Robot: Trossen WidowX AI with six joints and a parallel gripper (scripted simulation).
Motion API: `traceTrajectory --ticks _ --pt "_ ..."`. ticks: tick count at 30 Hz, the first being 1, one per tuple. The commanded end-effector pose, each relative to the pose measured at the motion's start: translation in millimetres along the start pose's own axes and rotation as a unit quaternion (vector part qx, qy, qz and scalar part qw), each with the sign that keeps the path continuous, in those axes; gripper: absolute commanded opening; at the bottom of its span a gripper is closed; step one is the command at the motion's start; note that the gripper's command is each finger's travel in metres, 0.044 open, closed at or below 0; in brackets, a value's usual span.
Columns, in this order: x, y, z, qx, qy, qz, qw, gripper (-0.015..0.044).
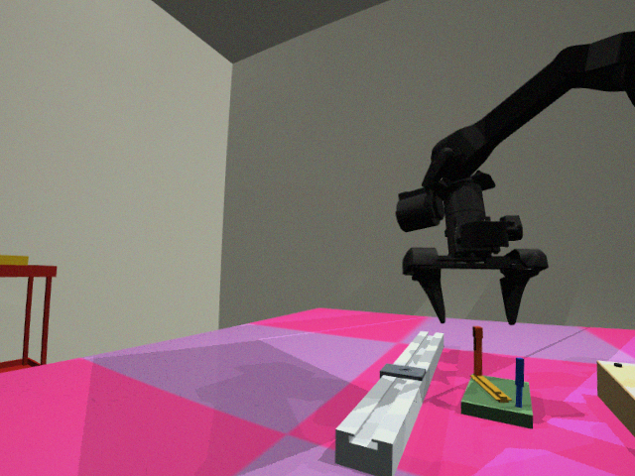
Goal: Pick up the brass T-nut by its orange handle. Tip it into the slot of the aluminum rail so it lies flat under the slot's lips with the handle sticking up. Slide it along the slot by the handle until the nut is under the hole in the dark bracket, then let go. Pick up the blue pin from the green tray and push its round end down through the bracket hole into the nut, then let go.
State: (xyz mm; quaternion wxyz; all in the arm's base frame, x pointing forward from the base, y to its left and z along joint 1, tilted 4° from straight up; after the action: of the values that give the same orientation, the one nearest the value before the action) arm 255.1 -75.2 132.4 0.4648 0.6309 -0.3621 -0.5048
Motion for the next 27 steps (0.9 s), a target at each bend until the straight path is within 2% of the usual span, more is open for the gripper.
traceTrajectory --ticks 1,26,27 --pt "2 -8 1 -0.004 -0.001 -0.002 1.000 0.0440" --pt "11 -45 3 -0.004 -0.001 -0.002 1.000 0.0440" --pt "11 -45 3 -0.004 -0.001 -0.002 1.000 0.0414"
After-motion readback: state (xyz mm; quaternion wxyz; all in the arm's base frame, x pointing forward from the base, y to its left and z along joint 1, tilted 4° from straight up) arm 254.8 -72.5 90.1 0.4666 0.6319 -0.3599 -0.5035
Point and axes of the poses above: the point midway between the two fingers, 35 mm back from their tips, its own y axis back along the fingers, its own z axis across the jaws, x = y × z, the point moved 5 cm from there along y, back along the fingers, and after that the axes turned 2 degrees about y, right-handed, at the moved point
